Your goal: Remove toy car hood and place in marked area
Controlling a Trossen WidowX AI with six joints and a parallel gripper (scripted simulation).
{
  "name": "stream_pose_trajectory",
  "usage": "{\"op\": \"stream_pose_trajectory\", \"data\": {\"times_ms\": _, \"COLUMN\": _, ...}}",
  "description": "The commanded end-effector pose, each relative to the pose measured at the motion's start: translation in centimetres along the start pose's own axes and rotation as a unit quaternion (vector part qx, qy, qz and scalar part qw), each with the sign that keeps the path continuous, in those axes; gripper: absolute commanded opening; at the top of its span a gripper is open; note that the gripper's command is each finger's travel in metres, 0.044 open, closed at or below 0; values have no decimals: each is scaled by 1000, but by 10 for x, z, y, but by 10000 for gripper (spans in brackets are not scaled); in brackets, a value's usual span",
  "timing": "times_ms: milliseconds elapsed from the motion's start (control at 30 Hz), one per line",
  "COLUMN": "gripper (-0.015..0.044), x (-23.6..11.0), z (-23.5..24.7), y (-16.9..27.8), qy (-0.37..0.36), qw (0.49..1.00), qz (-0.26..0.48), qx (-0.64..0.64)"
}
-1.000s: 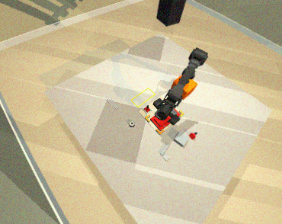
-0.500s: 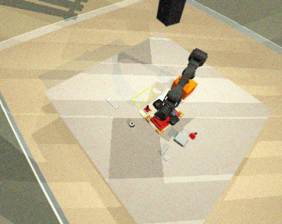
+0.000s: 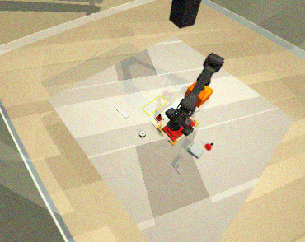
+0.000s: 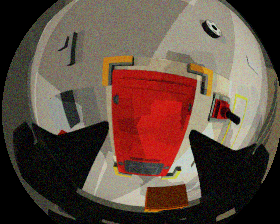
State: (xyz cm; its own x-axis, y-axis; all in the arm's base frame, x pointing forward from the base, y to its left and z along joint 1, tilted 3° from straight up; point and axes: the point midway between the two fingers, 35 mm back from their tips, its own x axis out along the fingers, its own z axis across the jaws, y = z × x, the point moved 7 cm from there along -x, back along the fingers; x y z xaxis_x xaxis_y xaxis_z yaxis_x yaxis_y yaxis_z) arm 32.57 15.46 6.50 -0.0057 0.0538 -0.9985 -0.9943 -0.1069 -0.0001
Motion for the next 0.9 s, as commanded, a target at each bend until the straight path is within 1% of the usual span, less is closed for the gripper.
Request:
{"op": "stream_pose_trajectory", "data": {"times_ms": 0, "gripper": 440, "x": 2, "z": 0, "y": 0, "qy": 1, "qw": 1000, "qz": -1, "qx": 1}}
{"op": "stream_pose_trajectory", "data": {"times_ms": 867, "gripper": 440, "x": 14, "z": 0, "y": 0, "qy": 1, "qw": 1000, "qz": -1, "qx": 1}}
